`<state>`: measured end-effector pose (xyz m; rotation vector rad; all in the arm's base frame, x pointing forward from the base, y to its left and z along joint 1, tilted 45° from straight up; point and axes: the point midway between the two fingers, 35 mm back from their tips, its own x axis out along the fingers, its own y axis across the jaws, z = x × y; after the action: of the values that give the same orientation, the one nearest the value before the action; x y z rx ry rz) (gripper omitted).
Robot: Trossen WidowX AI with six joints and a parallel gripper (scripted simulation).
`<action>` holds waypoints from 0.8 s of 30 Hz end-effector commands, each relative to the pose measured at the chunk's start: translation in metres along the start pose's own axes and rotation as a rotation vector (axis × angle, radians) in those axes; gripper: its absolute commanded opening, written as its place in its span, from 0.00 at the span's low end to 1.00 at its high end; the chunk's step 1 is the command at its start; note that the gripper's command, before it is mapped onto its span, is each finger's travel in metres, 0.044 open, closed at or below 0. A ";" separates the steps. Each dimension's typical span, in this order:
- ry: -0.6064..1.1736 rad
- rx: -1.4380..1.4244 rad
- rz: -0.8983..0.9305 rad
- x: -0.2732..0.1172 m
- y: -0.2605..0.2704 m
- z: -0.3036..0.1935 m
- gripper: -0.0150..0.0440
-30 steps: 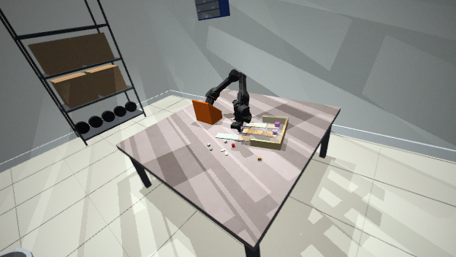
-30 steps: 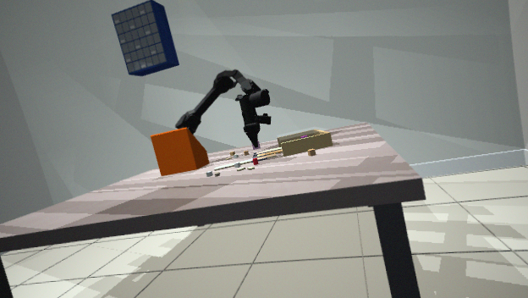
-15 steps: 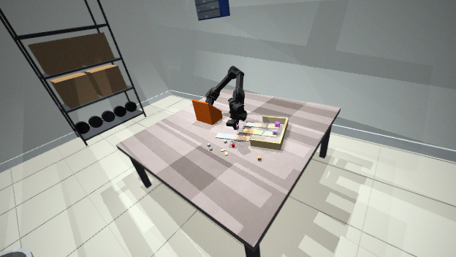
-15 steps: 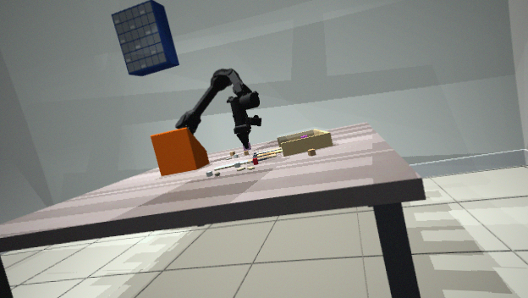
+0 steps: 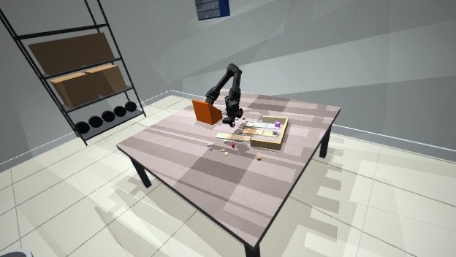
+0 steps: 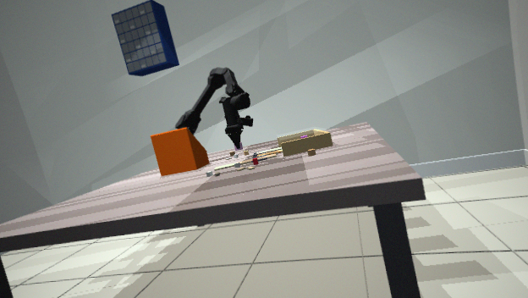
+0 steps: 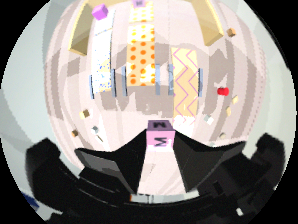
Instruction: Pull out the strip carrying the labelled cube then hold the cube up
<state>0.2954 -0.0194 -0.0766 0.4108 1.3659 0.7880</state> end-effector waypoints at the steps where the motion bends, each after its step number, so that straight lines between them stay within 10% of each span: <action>1: -0.015 -0.014 -0.017 -0.027 0.000 0.002 0.25; 24: -0.015 -0.014 -0.017 -0.032 0.000 0.002 0.25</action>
<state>0.2962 -0.0408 -0.0550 0.4038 1.3508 0.7773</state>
